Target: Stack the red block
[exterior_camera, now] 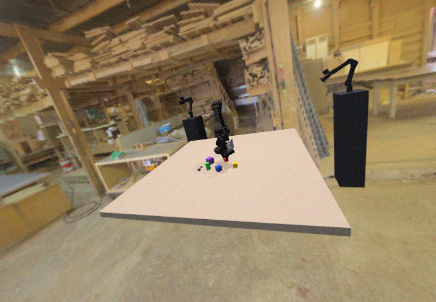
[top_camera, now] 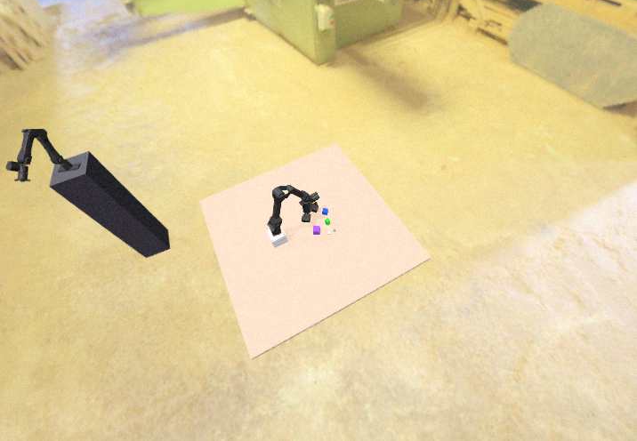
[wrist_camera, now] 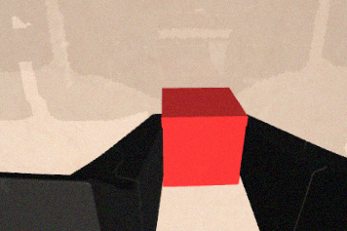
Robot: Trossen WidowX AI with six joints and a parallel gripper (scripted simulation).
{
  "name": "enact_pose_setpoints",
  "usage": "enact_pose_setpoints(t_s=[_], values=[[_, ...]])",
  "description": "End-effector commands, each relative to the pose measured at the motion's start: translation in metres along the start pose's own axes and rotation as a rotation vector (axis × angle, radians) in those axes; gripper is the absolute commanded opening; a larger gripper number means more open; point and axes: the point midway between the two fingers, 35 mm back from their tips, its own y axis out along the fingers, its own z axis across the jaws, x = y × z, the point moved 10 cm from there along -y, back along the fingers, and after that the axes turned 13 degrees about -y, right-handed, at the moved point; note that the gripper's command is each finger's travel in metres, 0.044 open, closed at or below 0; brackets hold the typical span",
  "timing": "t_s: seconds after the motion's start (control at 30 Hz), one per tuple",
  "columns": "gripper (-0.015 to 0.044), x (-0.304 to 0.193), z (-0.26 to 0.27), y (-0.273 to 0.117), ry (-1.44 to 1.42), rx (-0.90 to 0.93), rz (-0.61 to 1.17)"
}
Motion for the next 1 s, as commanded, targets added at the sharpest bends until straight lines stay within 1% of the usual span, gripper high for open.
enact_pose_setpoints(t_s=[0.0, 0.63, 0.97], values=[[0.0000, 0.003, 0.001, -0.018, 0.003, 0.009, -0.010], [0.0000, 0.002, 0.001, -0.108, 0.003, 0.009, -0.011], [0.0000, 0.006, 0.000, -0.109, 0.003, 0.009, -0.011]])
